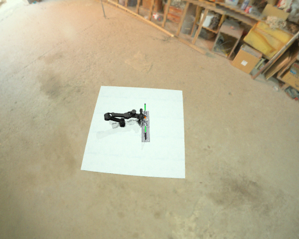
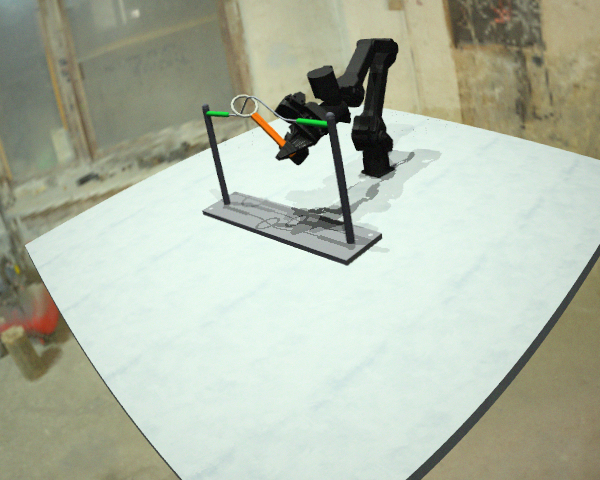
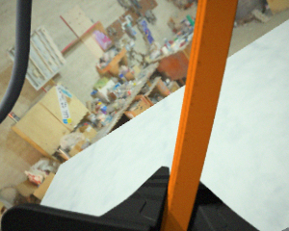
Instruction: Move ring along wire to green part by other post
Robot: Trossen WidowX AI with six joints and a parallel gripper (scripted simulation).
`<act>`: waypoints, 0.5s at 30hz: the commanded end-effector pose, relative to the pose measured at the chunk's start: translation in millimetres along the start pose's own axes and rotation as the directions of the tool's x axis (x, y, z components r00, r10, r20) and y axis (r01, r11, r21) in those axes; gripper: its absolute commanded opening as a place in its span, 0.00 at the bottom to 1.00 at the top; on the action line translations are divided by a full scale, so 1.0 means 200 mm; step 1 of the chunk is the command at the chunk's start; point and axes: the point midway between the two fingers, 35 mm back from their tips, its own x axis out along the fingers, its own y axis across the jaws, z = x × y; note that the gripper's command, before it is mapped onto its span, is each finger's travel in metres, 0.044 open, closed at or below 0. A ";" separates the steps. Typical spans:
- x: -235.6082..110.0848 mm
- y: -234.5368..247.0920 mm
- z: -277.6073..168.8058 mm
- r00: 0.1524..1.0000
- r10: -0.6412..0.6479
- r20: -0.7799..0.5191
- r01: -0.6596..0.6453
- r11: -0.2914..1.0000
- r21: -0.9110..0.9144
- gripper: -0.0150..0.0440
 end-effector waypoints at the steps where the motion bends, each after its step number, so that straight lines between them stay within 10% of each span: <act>1: 0.00 0.02 0.01 1.000 0.000 0.006 0.000 1.000 -0.003 0.00; 15: 0.00 0.01 0.02 1.000 -0.005 0.011 0.007 0.992 -0.126 0.00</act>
